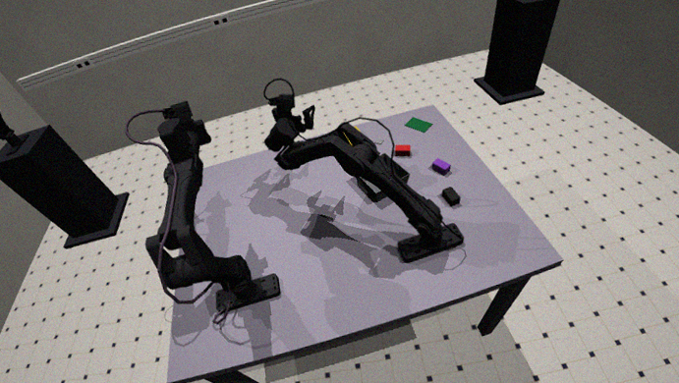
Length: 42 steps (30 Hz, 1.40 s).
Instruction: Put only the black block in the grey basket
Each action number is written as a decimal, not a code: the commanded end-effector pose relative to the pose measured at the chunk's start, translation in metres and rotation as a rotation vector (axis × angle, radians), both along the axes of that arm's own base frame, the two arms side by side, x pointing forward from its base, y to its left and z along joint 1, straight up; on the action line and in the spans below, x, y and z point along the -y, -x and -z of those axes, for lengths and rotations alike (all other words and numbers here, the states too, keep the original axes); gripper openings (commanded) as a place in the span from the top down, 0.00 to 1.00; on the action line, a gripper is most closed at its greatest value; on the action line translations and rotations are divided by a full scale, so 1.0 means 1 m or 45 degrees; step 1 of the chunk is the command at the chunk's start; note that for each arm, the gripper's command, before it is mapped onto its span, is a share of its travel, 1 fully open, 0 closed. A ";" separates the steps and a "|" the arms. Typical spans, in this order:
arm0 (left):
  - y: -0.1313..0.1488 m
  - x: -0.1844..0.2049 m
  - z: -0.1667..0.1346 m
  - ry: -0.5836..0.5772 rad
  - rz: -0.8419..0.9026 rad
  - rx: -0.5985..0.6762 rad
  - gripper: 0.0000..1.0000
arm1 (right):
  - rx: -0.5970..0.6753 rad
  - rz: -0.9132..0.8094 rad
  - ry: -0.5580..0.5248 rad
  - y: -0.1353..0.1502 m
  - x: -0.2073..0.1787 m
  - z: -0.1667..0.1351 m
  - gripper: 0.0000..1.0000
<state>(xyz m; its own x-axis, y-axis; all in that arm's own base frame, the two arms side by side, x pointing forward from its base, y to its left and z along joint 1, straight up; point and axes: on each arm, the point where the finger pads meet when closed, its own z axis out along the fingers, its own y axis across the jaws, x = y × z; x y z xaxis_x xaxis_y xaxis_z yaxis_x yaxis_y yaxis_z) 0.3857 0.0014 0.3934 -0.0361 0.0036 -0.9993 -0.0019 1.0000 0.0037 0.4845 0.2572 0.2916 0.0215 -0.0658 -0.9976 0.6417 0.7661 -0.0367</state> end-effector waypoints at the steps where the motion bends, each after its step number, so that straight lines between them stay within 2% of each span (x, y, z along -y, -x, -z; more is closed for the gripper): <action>1: 0.002 0.000 -0.007 0.002 0.001 0.023 1.00 | 0.046 -0.039 -0.105 0.015 0.009 -0.029 0.00; 29: 0.002 0.000 -0.007 0.002 0.001 0.023 1.00 | -0.008 -0.031 -0.084 0.010 0.009 -0.011 0.00; 42: 0.002 0.000 -0.007 0.002 0.001 0.023 1.00 | -0.034 -0.051 -0.078 0.005 0.004 0.007 0.00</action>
